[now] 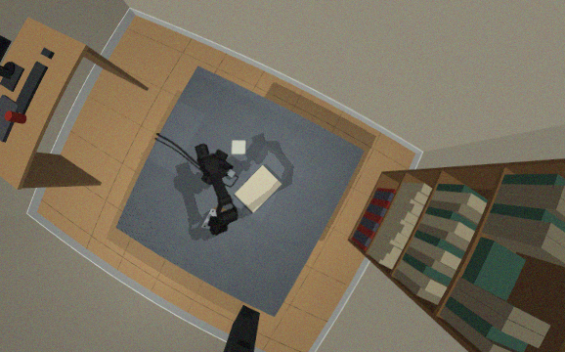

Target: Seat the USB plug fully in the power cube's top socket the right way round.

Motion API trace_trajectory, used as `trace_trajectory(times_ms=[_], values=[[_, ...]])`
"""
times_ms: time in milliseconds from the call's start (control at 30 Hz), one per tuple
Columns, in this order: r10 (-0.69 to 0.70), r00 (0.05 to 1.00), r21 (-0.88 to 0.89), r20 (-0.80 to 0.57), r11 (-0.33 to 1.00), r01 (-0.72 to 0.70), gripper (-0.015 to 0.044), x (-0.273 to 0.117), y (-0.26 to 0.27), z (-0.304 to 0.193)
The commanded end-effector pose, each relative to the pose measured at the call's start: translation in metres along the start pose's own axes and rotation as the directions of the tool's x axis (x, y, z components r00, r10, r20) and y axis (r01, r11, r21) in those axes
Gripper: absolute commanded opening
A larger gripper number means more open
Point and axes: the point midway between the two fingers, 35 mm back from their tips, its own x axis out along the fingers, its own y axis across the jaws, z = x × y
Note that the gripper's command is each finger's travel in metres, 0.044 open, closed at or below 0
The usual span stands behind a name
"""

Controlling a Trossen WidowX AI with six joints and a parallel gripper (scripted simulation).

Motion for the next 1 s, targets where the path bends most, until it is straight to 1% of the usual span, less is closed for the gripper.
trace_trajectory(times_ms=[0, 967], values=[[-0.002, 1.0, 0.0, 0.016, 1.0, 0.002, 0.044, 0.002, -0.002, 0.003], [-0.002, 1.0, 0.0, 0.017, 1.0, 0.002, 0.044, 0.028, -0.003, 0.003]])
